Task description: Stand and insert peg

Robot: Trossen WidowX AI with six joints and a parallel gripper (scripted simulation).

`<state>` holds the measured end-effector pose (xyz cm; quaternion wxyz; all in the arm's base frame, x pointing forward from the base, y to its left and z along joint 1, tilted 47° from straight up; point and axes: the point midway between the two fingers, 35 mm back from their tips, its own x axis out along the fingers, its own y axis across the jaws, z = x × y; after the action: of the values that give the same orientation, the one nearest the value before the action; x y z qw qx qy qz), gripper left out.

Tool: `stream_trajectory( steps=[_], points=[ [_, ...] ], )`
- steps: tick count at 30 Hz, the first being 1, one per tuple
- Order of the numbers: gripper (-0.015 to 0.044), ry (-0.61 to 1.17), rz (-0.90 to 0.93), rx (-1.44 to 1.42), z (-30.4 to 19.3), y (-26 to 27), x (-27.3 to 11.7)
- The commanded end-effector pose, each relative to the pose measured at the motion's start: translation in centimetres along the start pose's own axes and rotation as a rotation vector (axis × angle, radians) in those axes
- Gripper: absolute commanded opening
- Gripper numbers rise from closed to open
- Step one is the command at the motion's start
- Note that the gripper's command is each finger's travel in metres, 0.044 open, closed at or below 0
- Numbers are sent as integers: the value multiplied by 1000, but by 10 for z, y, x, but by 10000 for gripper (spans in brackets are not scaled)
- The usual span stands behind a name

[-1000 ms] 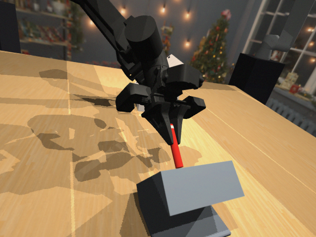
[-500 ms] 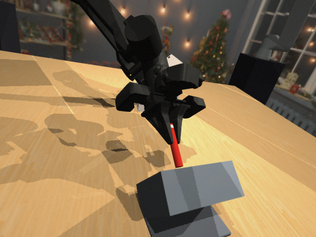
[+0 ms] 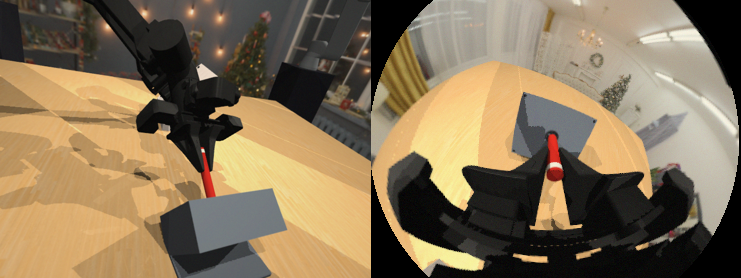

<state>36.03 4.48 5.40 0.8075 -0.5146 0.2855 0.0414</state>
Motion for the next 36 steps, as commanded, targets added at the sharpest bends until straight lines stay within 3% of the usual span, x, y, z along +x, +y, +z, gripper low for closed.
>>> stream_trajectory(
  steps=[1,36],
  points=[
    [0,-2,2,-3,1,1,3],
    [0,-2,1,-3,1,2,22]
  ],
)
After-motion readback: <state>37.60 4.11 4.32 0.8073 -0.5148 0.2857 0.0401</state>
